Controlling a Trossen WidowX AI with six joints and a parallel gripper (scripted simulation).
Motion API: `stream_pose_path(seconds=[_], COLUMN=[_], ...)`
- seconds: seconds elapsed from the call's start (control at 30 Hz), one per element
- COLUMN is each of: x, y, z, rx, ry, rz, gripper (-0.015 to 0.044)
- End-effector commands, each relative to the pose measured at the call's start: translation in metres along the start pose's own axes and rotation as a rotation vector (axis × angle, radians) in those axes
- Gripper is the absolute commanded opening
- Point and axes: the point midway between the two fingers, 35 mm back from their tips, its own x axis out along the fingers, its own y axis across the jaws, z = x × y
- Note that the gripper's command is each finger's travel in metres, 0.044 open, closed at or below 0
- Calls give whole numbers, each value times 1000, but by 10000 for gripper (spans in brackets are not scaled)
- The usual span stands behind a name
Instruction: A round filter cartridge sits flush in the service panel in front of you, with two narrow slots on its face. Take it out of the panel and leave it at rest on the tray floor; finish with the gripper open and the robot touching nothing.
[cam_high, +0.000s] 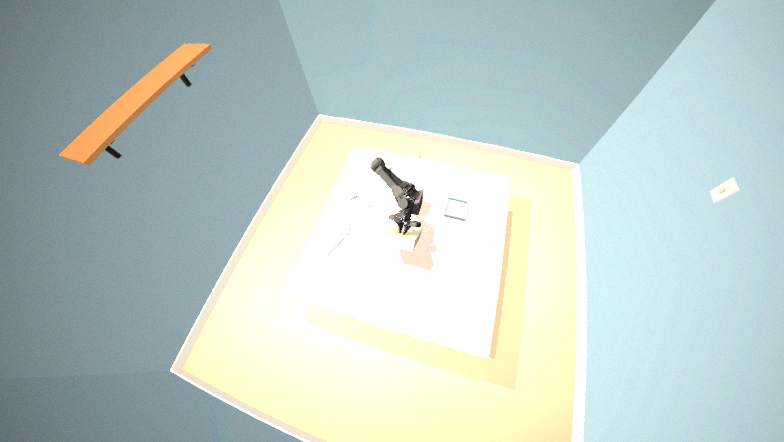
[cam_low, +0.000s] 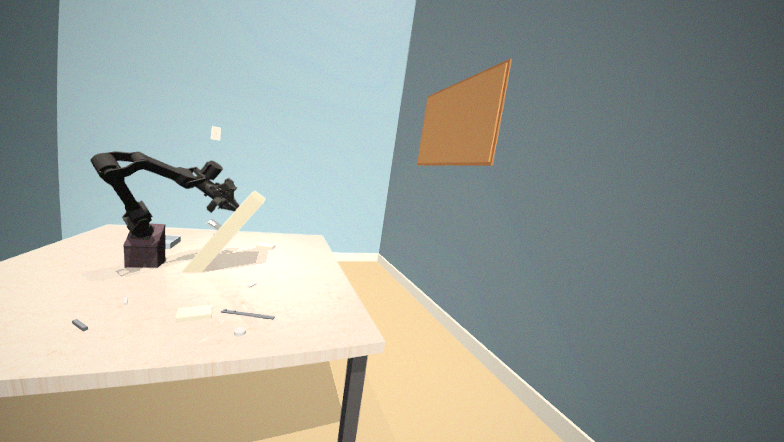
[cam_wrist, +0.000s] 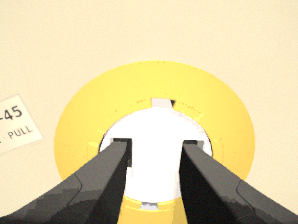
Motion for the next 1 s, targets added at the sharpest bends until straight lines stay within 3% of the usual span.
stream_pose_path(seconds=[0.0, 0.23, 0.53, 0.6, 0.97], x=[4, 5, 1, 1, 6], y=[0, 0, 0, 0, 0], z=[-1, -1, 0, 0, -1], rx=[-1, -1, -3, -3, -274], ry=[6, 6, -1, -1, 5], rz=[3, 3, 1, 1, 3], gripper=[107, 107, 47, 0, 0])
